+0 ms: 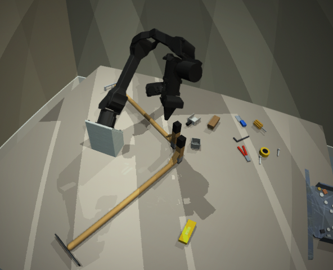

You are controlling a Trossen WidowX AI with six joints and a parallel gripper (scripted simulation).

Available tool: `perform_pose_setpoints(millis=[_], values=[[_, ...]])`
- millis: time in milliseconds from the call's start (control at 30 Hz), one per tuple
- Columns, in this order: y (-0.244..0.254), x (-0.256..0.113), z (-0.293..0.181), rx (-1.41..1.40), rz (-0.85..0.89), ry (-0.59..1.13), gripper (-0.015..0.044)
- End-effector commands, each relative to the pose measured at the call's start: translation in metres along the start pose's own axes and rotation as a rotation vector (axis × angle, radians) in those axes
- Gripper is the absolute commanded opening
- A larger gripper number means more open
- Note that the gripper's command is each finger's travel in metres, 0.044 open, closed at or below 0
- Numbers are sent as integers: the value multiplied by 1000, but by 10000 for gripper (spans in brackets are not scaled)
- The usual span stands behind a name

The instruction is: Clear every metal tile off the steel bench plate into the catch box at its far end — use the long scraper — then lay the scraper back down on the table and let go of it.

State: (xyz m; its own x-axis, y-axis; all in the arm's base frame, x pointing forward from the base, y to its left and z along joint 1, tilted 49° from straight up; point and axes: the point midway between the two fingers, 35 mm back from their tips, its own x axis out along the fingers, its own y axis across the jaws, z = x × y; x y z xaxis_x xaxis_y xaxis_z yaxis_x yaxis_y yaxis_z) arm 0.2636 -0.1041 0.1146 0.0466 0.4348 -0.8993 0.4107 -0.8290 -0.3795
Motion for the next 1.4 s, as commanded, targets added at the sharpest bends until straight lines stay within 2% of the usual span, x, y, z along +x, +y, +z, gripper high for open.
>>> perform_pose_setpoints(millis=[0, 800, 1367], values=[[-7, 9, -12, 0, -63, 24, 0], [-53, 48, -67, -4, -366, 116, 0], [-62, 74, -75, -3, -371, 118, 0]])
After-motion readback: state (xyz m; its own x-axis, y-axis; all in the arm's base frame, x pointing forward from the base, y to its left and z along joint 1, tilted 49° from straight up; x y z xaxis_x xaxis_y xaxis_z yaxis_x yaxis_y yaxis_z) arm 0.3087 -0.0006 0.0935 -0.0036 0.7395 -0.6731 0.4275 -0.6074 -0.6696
